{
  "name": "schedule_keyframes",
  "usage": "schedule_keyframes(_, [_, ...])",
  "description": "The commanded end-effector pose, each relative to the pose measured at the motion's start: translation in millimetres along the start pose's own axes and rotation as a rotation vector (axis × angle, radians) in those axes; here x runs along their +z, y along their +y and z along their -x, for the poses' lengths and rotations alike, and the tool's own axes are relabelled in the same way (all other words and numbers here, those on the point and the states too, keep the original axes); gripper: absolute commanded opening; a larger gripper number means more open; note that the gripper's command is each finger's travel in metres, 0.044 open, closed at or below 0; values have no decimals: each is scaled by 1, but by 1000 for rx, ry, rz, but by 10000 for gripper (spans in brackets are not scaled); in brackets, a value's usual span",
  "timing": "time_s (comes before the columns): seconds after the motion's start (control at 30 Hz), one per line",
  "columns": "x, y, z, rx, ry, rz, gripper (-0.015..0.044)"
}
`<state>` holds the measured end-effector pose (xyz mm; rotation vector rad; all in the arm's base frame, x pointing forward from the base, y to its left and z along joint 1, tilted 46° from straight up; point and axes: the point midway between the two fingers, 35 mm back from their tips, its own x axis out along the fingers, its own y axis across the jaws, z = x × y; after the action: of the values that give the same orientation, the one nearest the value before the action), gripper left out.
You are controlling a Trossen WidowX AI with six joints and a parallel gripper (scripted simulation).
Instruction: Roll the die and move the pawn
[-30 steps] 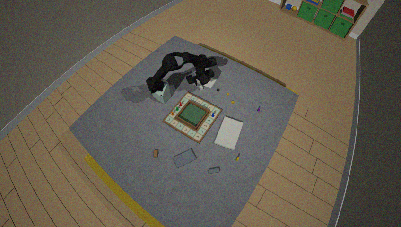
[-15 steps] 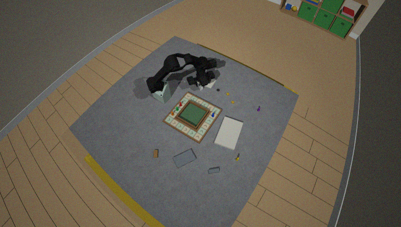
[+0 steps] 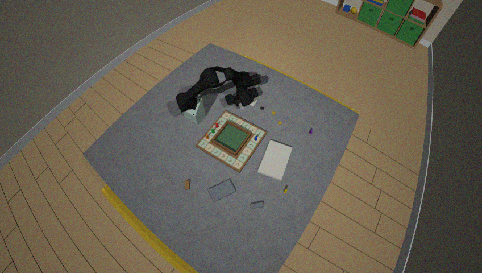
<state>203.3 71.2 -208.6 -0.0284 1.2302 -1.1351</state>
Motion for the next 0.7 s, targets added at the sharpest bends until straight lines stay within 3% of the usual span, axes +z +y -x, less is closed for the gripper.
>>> schedule_keyframes(0.0, [-1,-2,-9,-7,-4,9,275])
schedule_keyframes(0.1, [-1,-2,-11,-7,-4,9,275])
schedule_keyframes(0.3, [-1,-2,-11,-7,-4,9,118])
schedule_keyframes(0.53, [-1,-2,-11,-7,-4,9,71])
schedule_keyframes(0.63, [-1,-1,-6,-6,-4,9,0])
schedule_keyframes(0.67, [-1,0,1,-5,-3,9,0])
